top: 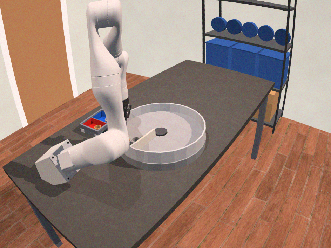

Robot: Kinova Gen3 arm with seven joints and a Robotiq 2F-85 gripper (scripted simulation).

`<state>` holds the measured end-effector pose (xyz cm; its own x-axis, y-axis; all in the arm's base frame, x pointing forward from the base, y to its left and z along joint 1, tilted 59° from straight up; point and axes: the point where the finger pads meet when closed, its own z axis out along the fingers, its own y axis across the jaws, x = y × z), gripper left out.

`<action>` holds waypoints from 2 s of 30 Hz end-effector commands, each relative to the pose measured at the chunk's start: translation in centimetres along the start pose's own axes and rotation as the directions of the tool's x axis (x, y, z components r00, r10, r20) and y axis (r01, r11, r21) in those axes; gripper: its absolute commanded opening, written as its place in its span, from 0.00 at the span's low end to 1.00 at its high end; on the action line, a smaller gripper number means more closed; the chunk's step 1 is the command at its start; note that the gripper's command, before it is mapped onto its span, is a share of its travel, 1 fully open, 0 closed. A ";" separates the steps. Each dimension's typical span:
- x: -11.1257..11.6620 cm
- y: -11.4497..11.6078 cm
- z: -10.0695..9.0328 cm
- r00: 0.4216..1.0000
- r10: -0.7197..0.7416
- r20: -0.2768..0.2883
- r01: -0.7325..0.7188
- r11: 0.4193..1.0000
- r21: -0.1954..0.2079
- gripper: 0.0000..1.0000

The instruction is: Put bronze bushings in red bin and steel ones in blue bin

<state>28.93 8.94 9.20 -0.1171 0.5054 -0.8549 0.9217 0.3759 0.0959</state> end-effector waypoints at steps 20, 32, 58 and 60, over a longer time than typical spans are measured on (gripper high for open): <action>0.1 0.0 -4.3 1.000 -0.001 -0.002 0.001 1.000 -0.003 0.00; 0.1 0.0 -5.3 1.000 -0.001 -0.002 0.001 1.000 -0.003 0.00; 13.9 4.2 -5.4 0.670 0.743 -0.003 -0.743 0.670 0.000 0.00; 13.9 4.2 -5.4 0.670 0.743 -0.003 -0.743 0.670 0.000 0.00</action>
<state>28.61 21.78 1.03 0.5972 0.6311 -0.4951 0.7152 -0.1394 0.6849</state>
